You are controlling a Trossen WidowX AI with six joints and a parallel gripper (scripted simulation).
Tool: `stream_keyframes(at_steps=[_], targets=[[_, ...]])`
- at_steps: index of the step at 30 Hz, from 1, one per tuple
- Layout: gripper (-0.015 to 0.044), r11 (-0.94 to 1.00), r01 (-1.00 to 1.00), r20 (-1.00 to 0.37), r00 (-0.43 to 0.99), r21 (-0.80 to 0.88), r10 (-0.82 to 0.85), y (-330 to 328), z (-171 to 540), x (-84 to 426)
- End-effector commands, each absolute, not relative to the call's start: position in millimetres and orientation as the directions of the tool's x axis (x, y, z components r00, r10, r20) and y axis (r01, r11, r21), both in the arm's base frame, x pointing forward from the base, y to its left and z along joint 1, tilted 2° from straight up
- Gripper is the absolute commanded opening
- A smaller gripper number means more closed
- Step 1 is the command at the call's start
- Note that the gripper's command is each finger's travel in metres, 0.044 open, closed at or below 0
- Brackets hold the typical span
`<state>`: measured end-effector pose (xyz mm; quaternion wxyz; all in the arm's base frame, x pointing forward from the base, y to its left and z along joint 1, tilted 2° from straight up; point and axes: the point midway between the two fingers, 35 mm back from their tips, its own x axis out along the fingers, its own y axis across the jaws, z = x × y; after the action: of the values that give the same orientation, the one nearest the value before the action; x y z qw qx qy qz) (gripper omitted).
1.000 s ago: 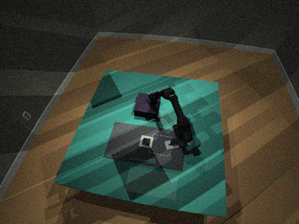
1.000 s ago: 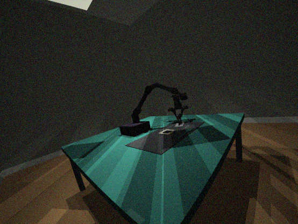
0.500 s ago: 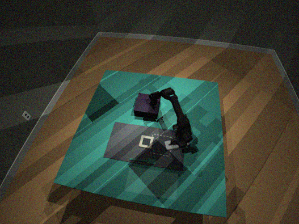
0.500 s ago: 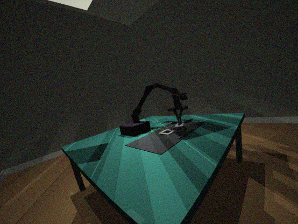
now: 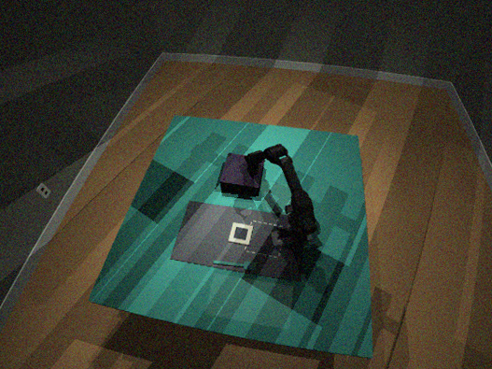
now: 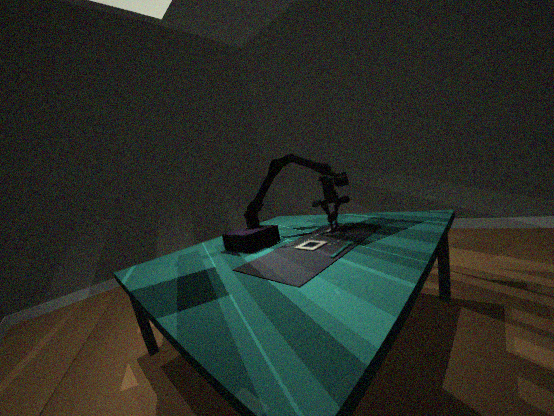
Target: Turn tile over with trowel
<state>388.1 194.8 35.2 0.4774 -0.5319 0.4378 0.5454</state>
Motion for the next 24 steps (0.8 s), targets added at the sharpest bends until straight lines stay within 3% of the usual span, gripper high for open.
stream_keyframes(at_steps=[1, 9, 16, 21, 24], targets=[[0.013, -0.054, -0.998, -0.998, 0.022, -0.025, 0.057, 195.0, 34.6, 388.4], [0.013, 0.17, -0.985, -0.998, 0.022, -0.012, 0.057, 195.0, 34.7, 388.4], [0.013, 0.188, -0.982, -0.998, 0.022, -0.011, 0.057, 195.0, 34.7, 388.4], [0.0261, 0.188, -0.982, -0.998, 0.022, -0.011, 0.057, 195.0, 34.7, 388.4], [0.027, 0.188, -0.982, -0.998, 0.022, -0.011, 0.057, 195.0, 34.7, 388.4]])
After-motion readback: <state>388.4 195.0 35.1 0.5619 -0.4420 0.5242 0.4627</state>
